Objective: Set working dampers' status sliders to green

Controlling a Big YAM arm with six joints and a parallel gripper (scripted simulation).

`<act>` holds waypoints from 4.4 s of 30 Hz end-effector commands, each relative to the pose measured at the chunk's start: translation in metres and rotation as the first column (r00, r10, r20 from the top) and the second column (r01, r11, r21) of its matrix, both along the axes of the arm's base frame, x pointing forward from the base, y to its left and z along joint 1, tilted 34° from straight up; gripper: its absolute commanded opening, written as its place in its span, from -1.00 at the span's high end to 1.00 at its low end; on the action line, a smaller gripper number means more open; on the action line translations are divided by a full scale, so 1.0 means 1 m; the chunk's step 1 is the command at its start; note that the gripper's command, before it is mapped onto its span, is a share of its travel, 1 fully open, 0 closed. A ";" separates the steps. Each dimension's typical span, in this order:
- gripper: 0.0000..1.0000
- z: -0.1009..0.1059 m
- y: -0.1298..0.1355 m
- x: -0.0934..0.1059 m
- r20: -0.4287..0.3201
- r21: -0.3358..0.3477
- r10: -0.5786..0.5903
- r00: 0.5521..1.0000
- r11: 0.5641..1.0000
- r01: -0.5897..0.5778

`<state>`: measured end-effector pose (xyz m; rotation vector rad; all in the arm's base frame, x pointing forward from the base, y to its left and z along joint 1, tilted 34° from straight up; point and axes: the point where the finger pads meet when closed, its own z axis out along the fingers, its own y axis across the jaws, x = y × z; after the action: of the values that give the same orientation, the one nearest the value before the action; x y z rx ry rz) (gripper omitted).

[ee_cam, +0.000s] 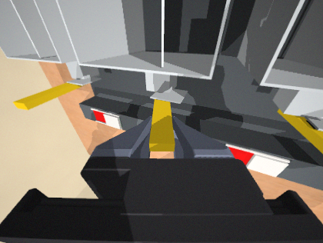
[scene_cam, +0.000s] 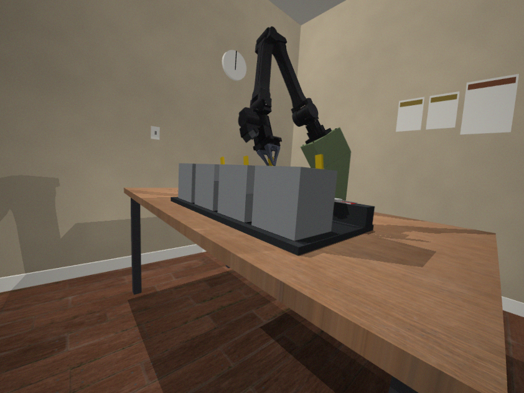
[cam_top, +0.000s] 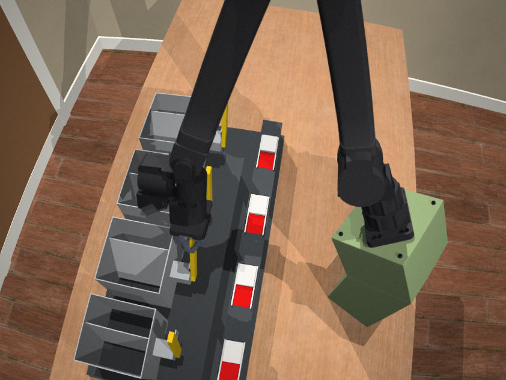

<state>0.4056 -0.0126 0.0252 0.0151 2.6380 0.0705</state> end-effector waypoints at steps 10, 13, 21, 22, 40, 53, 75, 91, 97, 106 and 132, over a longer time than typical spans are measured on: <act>0.66 -0.007 0.009 0.001 -0.006 -0.020 -0.011 1.000 1.000 0.011; 0.66 -0.007 0.011 0.000 -0.006 -0.036 -0.019 1.000 0.999 0.019; 0.66 -0.005 0.015 0.003 0.000 -0.074 -0.040 0.999 0.996 0.040; 0.66 -0.005 0.016 0.004 0.002 -0.081 -0.044 0.999 0.996 0.044; 0.66 -0.002 0.030 0.008 0.002 -0.190 -0.103 0.995 0.977 0.102; 0.66 -0.002 0.030 0.009 0.006 -0.220 -0.128 0.992 0.967 0.126; 0.58 -0.002 0.030 0.009 0.006 -0.223 -0.127 0.992 0.967 0.125; 0.28 -0.002 0.030 0.009 0.005 -0.223 -0.125 0.992 0.967 0.123; 0.28 -0.002 0.030 0.009 0.005 -0.223 -0.125 0.992 0.967 0.123; 0.28 0.017 0.033 0.009 0.039 -0.211 -0.126 0.991 0.968 0.132; 0.28 0.074 0.045 -0.018 0.046 -0.206 -0.130 0.990 0.969 0.137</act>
<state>0.3736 0.0275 0.0747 0.0996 2.6336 -0.2696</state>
